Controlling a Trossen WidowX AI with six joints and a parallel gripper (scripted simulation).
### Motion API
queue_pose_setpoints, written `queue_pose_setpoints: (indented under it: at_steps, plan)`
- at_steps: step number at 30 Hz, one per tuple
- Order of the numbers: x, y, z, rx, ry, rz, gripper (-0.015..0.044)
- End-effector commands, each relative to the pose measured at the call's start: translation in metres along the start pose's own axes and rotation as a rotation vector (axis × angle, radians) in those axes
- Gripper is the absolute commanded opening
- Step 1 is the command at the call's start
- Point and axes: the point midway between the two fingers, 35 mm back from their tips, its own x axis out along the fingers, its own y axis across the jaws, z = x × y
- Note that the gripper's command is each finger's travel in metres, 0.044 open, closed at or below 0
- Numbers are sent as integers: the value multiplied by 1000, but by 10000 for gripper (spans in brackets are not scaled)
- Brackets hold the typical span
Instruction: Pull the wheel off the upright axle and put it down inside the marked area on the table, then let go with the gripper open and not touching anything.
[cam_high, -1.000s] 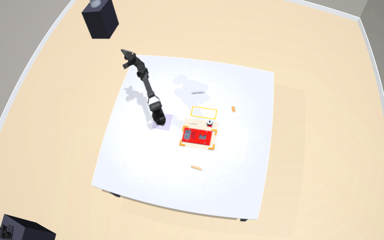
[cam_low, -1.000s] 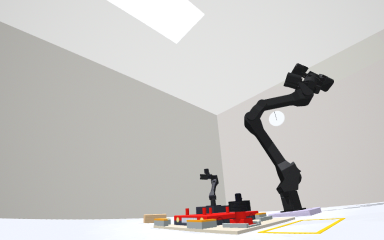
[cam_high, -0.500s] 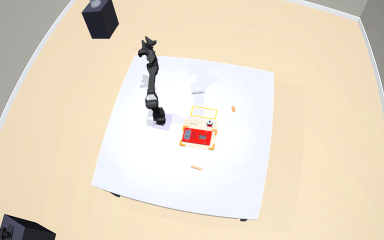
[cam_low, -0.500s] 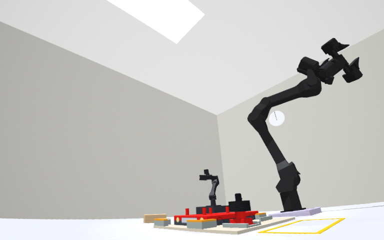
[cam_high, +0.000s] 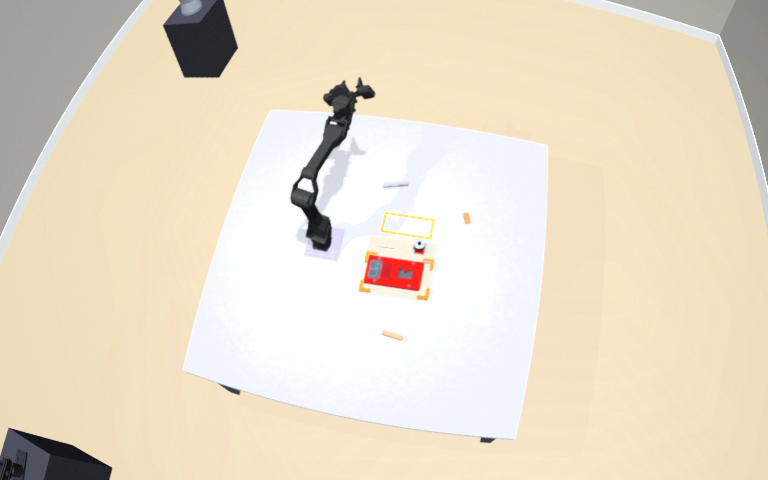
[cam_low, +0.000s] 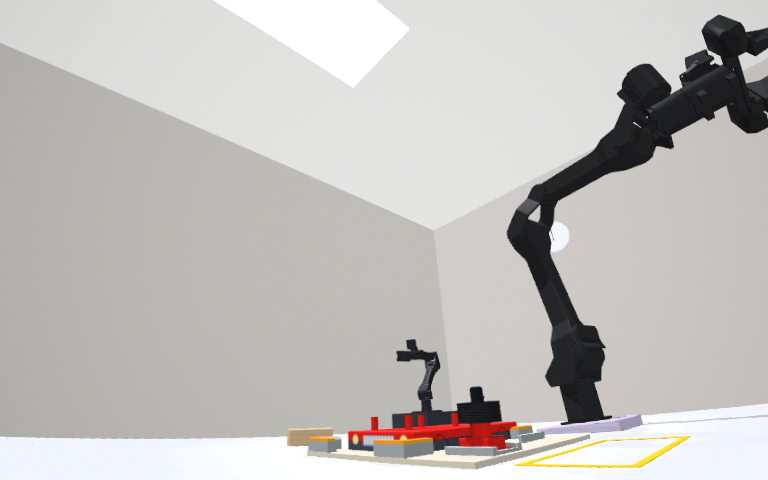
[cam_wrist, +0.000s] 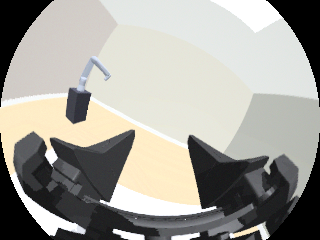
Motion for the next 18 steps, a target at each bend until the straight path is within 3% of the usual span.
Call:
queue_pose_setpoints:
  at_steps: [1, 8, 18]
  plan:
    - [-7, -49, -55, 252, 181, -118, 300]
    - [-44, -118, -143, 673, 429, -386, 300]
    - [-136, -184, -234, 1066, 622, -790, 300]
